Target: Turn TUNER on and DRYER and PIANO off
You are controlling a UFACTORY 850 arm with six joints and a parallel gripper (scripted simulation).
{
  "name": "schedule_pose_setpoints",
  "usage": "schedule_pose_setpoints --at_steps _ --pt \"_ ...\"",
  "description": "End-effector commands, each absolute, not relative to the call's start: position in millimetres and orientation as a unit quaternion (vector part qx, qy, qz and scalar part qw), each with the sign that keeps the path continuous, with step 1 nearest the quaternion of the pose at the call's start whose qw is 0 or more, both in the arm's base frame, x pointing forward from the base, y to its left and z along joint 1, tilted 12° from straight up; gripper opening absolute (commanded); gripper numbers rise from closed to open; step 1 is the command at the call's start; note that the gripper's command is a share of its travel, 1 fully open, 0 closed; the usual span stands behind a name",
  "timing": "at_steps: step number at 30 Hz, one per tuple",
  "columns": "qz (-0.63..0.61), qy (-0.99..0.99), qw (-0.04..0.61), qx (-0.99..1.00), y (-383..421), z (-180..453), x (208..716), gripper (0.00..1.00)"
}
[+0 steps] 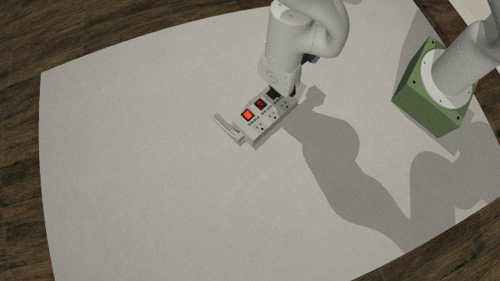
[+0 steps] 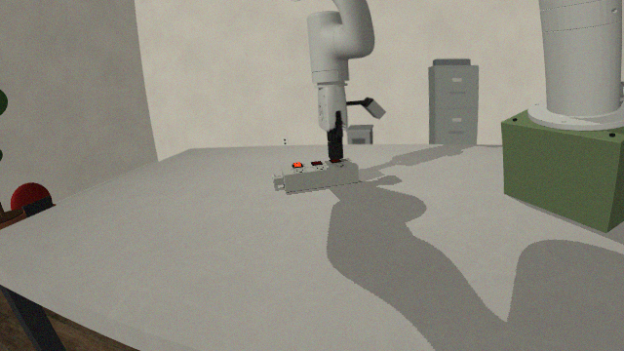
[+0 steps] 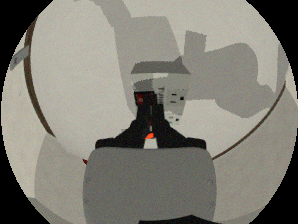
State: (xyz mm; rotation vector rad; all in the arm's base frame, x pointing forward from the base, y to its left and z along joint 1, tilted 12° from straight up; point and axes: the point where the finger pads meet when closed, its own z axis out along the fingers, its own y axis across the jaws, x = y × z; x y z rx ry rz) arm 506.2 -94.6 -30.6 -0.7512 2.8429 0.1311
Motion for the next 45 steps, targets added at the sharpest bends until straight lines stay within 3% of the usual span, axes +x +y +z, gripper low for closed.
schedule_pose_setpoints --at_steps 1,45 --pt "0.044 0.961 0.100 -0.254 -94.6 -31.3 507.0 0.00" --pt "0.044 0.961 0.100 -0.254 -94.6 -31.3 507.0 0.00"
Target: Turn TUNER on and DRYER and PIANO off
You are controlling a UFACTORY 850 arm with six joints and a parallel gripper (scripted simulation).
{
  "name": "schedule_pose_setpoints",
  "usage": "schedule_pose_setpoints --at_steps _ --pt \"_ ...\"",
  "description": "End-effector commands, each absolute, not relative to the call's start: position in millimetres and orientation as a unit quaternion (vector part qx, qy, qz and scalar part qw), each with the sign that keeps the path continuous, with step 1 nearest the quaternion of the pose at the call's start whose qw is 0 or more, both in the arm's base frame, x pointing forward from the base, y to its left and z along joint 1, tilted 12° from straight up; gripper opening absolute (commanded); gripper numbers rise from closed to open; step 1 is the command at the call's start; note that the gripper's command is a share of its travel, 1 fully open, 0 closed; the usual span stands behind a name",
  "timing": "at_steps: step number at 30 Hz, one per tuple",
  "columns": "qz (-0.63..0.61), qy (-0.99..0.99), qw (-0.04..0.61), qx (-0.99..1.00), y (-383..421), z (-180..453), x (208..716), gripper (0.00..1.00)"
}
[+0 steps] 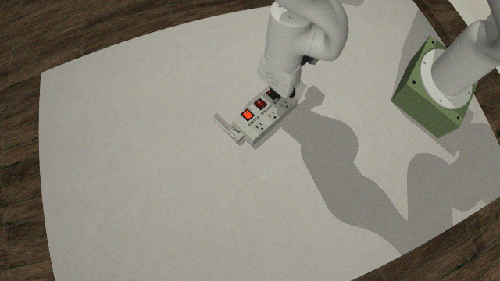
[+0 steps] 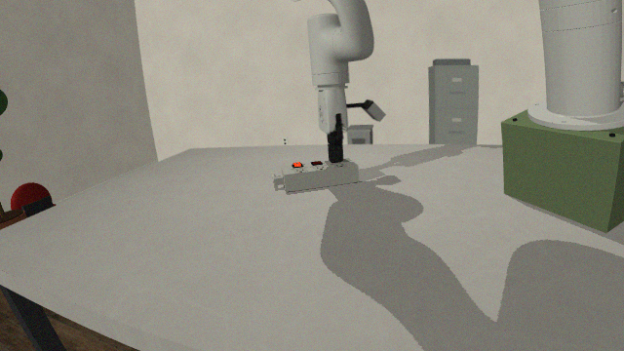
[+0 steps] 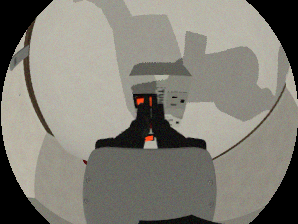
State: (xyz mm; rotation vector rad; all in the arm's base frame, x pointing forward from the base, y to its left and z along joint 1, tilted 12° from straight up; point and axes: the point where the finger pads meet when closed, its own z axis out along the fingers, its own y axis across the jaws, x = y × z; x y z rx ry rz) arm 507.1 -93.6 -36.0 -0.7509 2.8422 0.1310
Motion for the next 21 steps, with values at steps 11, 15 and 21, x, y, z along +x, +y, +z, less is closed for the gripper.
schedule_pose_setpoints --at_steps 11,15,21 --pt "0.044 0.961 0.100 -0.254 -98 -7 503 0.00" --pt "0.044 0.961 0.100 -0.254 -99 -1 502 0.00" --pt "0.044 0.961 0.100 -0.254 -99 1 501 0.00"
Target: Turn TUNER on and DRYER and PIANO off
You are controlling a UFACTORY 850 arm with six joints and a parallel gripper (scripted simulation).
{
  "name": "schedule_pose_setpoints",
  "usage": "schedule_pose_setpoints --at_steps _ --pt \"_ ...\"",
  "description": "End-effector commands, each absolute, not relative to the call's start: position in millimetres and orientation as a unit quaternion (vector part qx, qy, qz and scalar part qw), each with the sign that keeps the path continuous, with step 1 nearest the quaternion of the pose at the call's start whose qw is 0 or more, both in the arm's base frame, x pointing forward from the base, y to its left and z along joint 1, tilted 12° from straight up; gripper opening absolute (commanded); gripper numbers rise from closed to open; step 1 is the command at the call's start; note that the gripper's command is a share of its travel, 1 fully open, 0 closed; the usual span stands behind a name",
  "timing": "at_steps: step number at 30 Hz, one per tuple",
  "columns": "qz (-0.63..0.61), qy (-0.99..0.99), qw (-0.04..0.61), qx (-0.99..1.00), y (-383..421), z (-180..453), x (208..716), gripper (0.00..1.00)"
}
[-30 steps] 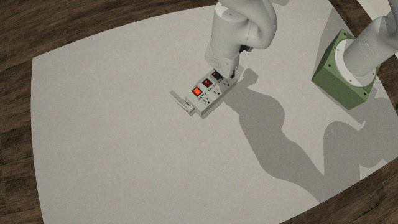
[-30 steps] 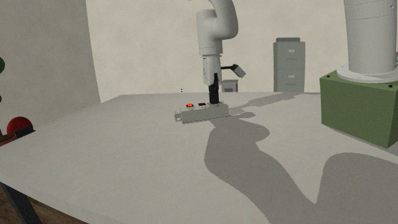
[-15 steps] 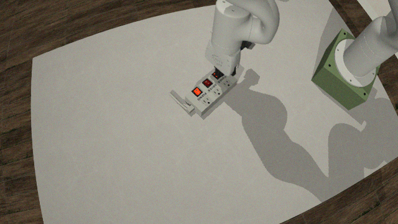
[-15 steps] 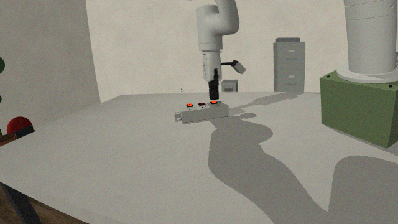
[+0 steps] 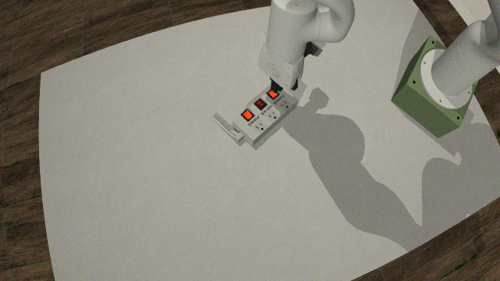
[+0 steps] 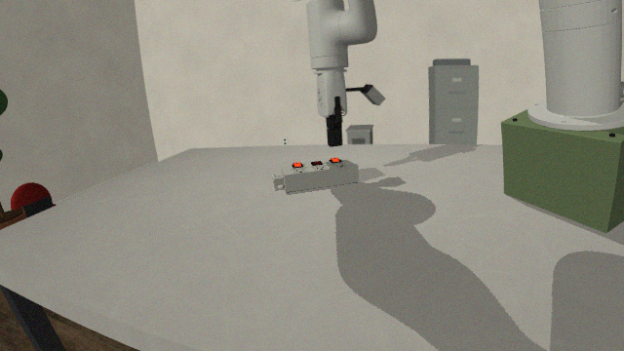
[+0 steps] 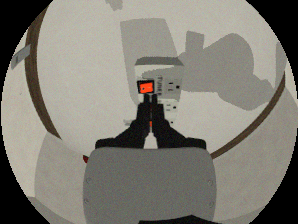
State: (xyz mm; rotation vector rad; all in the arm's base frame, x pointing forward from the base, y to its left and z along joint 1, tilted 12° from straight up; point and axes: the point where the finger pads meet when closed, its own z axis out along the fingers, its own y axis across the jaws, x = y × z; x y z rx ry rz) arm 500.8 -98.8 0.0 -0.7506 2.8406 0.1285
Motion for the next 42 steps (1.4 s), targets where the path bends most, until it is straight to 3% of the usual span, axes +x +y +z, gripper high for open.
schedule_pose_setpoints --at_steps 1,18,32,42 --pt "0.044 0.961 0.100 -0.254 -99 1 501 0.00" --pt "0.044 0.961 0.100 -0.254 -98 2 504 0.00" --pt "0.045 0.961 0.101 -0.254 -73 30 578 0.00" --pt "0.044 0.961 0.100 -0.254 -71 32 583 0.00"
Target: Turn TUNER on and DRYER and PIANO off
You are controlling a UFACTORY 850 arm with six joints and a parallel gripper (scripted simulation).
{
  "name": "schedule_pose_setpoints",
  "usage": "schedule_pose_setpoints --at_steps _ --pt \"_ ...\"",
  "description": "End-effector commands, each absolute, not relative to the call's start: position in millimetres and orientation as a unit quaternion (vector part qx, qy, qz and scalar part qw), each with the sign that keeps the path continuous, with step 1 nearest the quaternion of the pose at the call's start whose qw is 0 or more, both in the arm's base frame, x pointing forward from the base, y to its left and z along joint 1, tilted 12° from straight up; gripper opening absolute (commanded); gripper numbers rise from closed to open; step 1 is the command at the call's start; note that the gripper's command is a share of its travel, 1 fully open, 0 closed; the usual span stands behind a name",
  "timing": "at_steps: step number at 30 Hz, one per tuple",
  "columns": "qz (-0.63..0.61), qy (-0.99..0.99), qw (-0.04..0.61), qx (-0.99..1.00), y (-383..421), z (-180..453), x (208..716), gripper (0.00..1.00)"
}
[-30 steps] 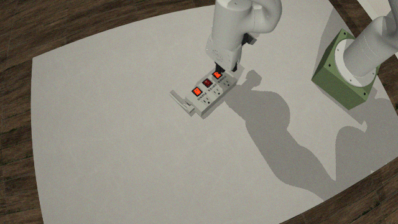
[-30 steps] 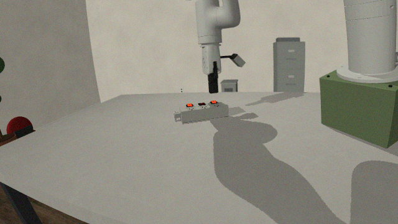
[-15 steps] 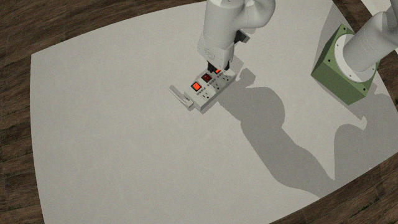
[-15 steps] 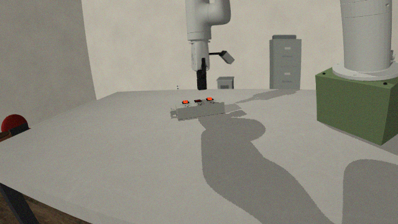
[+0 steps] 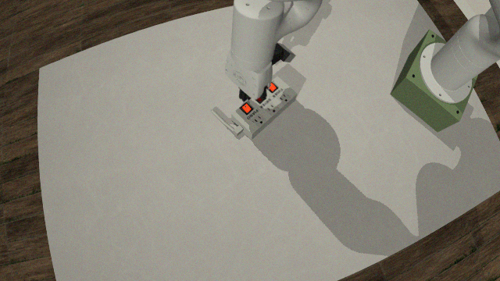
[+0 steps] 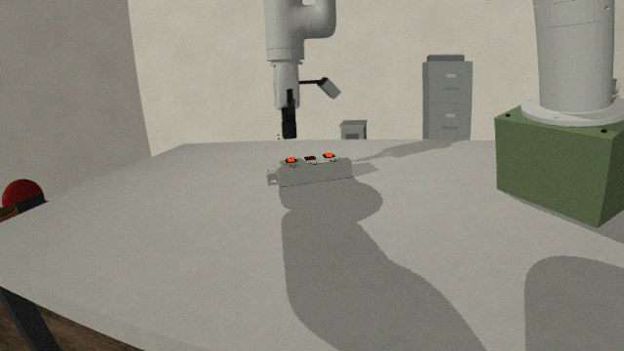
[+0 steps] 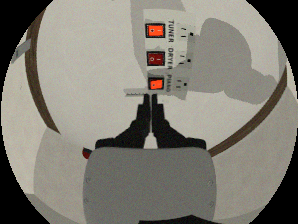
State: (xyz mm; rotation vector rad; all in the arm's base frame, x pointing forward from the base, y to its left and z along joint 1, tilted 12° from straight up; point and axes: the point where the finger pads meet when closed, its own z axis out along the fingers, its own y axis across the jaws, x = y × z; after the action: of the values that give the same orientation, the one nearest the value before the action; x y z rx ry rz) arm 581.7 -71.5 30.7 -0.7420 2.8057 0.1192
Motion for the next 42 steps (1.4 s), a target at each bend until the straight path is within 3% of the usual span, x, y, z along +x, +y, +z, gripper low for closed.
schedule_pose_setpoints --at_steps 1,42 --pt "0.044 0.961 0.100 -0.254 -71.3 31.8 583.1 0.00" --pt "0.044 0.961 0.100 -0.254 -70.8 28.1 584.0 0.00"
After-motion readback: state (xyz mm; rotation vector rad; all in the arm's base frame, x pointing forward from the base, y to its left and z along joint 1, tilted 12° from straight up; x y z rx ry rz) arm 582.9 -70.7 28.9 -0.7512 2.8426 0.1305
